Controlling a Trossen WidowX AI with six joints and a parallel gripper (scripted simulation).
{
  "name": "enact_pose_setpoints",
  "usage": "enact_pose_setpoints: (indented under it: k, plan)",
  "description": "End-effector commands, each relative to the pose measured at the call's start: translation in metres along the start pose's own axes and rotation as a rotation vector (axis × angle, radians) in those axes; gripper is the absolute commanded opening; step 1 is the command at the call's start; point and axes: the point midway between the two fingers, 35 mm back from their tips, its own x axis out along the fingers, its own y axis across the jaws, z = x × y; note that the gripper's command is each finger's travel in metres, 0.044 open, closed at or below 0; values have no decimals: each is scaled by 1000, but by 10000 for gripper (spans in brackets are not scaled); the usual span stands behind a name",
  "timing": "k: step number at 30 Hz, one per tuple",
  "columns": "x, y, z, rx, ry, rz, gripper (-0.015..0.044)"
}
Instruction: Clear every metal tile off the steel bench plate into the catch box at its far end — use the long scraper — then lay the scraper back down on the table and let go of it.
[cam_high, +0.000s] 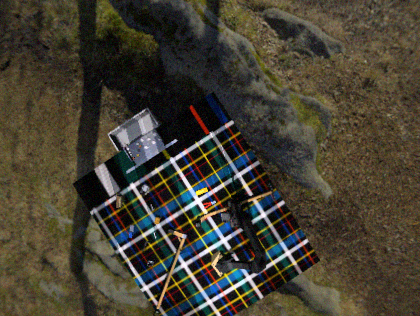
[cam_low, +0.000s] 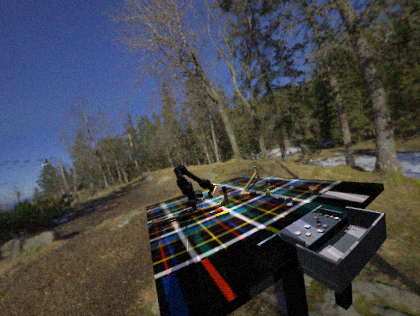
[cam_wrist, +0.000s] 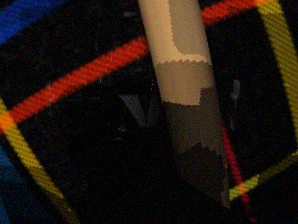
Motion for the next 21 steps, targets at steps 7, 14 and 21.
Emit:
enact_pose_setpoints:
  k: [7,14,21]
  plan:
    - [-32,-3,0,21,-8,-6,0]
    - [-54,-2,0,21,-9,-5,0]
    - [-75,-1,0,12,-2,-6,0]
